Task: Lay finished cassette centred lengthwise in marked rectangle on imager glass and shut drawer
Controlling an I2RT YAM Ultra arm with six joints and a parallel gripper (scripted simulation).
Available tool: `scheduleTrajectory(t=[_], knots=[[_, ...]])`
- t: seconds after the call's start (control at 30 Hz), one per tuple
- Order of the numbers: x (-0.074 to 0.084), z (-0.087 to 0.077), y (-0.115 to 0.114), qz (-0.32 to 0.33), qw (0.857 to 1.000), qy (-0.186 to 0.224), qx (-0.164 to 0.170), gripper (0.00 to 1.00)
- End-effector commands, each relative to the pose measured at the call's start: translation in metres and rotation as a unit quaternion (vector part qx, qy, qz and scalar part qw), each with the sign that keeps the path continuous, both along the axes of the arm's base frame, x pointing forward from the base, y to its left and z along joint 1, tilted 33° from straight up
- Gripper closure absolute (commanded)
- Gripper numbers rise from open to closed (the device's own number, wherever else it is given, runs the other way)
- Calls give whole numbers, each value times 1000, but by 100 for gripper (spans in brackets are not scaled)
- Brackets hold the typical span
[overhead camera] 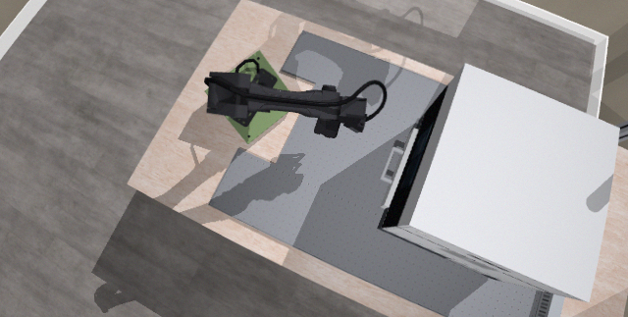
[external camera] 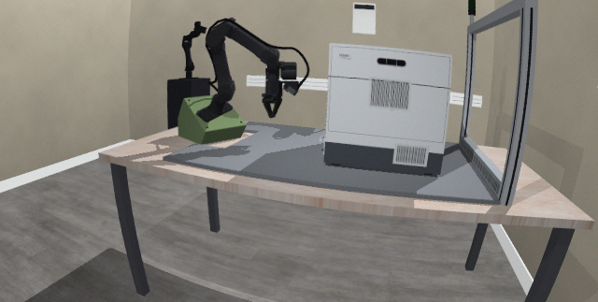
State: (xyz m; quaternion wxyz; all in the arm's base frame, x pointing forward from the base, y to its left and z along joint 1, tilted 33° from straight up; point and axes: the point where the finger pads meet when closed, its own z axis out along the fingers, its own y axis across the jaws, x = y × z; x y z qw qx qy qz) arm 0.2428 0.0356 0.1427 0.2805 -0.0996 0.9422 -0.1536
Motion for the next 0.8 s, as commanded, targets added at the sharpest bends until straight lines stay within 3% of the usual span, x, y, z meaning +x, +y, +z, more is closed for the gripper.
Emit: scheduleTrajectory(t=[0.0,0.77], knots=[[-3,3,7,-39,997,22,60,65],[-2,7,10,-37,997,13,69,65]])
